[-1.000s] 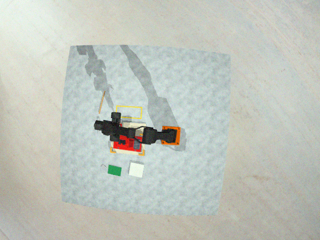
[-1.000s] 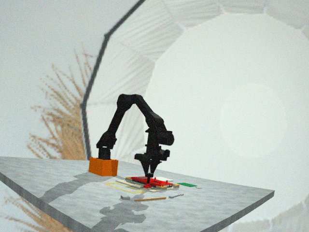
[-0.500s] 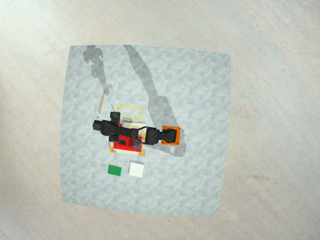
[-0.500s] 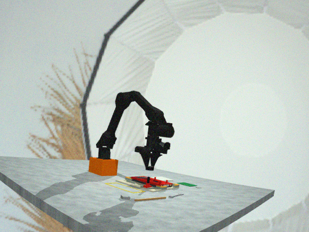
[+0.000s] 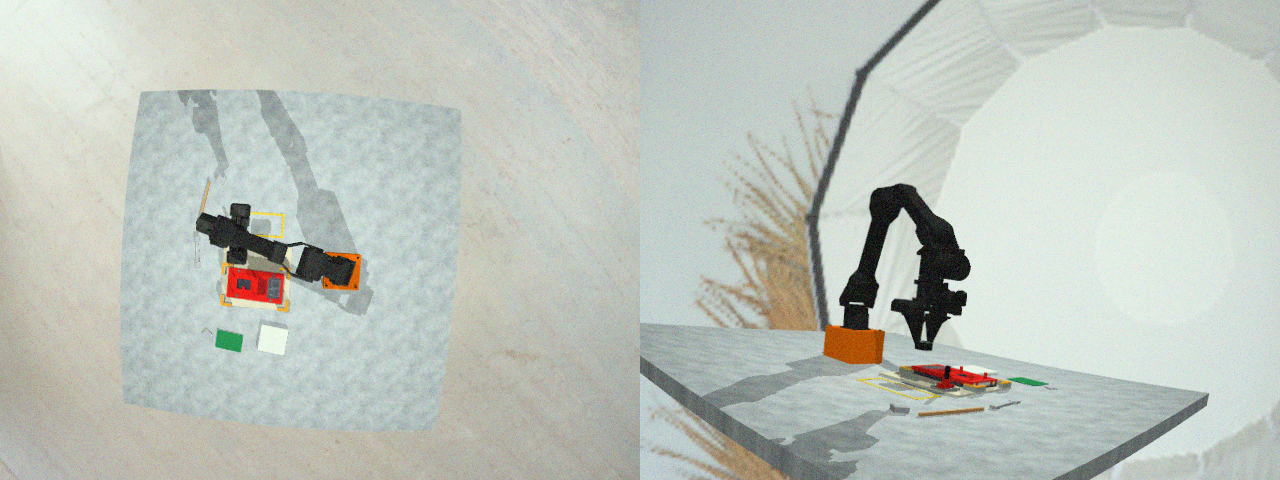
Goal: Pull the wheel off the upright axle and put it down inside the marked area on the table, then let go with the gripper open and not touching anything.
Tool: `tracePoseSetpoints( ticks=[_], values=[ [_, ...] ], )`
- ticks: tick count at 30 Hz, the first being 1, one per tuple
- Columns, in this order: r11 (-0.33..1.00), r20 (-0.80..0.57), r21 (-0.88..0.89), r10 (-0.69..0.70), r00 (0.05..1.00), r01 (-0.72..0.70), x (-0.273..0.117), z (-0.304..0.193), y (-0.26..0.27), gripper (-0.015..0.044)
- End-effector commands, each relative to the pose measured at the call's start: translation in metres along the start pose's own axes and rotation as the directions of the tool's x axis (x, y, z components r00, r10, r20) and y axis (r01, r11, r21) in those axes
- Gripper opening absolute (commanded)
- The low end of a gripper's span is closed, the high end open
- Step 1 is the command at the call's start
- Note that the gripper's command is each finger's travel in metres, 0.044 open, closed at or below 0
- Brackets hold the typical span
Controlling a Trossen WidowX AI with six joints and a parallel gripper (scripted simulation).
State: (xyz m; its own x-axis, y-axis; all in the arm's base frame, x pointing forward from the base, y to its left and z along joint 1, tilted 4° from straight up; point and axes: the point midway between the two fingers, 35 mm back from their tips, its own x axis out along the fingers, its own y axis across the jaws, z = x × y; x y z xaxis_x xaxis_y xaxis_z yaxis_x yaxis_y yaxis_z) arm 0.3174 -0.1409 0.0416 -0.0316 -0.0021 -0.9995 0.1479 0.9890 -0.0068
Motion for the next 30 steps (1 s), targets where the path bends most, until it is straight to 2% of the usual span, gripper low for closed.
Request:
tracePoseSetpoints(
  ticks=[1, 10, 20, 30],
  values=[
    [1.000, -0.007, -0.004, -0.004, 1.000, 0.004, 0.000, -0.012, -0.018, 0.0000],
    [1.000, -0.008, -0.003, -0.006, 1.000, 0.006, -0.001, -0.028, -0.040, 0.0000],
    [1.000, -0.008, -0.003, -0.006, 1.000, 0.006, 0.022, -0.028, -0.041, 0.0000],
    [1.000, -0.008, -0.003, -0.006, 1.000, 0.006, 0.081, -0.027, -0.042, 0.0000]
  ],
)
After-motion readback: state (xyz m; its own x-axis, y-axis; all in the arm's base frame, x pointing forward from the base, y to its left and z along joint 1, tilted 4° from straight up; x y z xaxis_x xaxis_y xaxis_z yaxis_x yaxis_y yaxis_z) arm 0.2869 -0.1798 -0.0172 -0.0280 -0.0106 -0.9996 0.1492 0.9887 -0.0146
